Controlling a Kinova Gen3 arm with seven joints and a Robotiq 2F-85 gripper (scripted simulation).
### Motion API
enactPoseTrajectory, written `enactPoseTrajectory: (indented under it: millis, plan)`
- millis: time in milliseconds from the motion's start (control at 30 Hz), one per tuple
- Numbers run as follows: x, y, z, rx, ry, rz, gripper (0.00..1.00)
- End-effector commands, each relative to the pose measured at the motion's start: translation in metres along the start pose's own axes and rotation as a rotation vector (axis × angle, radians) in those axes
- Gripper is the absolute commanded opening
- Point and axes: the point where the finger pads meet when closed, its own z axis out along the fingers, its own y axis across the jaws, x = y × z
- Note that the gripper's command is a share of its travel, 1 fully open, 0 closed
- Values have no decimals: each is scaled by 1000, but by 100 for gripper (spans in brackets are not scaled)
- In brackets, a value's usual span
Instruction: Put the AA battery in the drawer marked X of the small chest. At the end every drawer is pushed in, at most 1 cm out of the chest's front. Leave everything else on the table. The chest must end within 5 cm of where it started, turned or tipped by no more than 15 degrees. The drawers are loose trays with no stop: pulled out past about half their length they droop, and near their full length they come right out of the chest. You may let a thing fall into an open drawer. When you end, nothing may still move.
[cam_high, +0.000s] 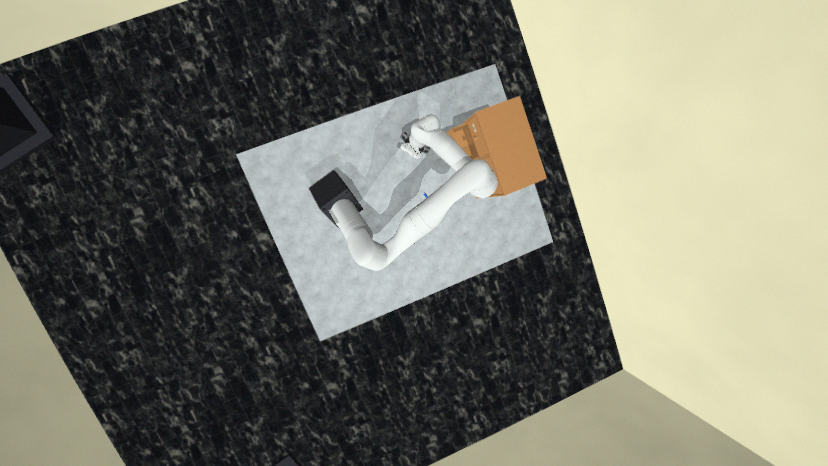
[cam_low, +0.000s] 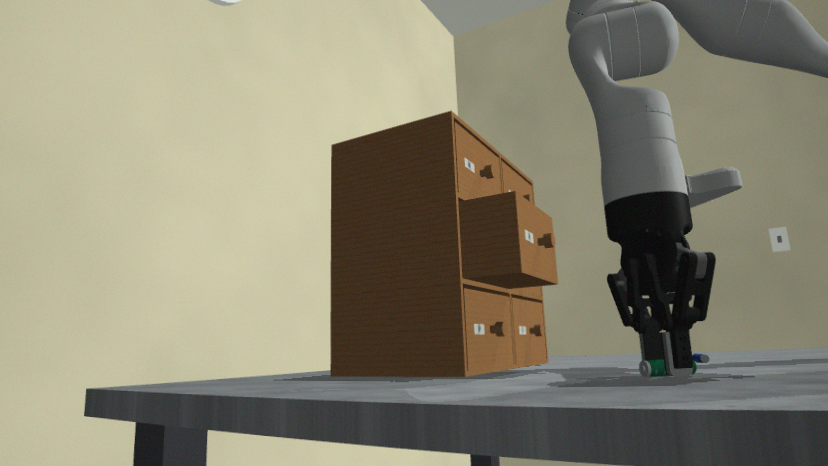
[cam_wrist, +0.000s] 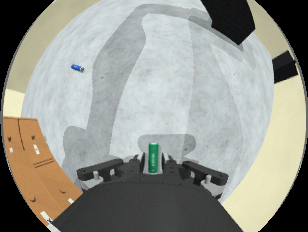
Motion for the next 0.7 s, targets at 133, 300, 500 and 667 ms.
enactPoseTrajectory:
  millis: [133,300,500,667]
  plan:
    - [-1,0,-1,0,-2,0,29]
    - [-1,0,-1,0,-2,0,29]
    - [-1,0,-1,0,-2,0,9]
    - [-1,0,-1,0,-2,0,9]
